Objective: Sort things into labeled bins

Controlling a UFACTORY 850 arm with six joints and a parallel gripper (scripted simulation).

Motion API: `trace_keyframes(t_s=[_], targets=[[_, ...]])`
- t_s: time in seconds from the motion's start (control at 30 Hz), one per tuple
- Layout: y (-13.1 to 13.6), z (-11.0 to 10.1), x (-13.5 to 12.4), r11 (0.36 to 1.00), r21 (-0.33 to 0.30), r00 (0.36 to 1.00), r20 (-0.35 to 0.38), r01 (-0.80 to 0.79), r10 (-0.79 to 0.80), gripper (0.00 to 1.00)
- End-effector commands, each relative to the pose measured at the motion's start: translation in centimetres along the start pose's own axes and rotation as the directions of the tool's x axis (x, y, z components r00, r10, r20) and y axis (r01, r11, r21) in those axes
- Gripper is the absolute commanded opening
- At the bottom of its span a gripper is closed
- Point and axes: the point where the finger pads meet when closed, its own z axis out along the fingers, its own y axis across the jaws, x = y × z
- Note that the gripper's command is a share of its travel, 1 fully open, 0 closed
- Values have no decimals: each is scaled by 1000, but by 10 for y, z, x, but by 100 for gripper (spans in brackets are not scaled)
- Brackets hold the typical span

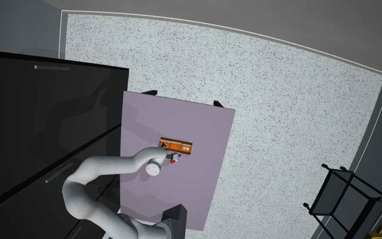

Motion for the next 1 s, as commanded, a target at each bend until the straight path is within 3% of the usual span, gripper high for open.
trace_keyframes(t_s=[0.0,0.2,0.23,0.97], targets=[[0,-7,0,1000,1,1000,0,0,0,30],[0,-7,0,1000,1,1000,0,0,0,30],[0,-11,0,1000,1,1000,0,0,0,100],[0,-91,0,1000,1,1000,0,0,0,100]])
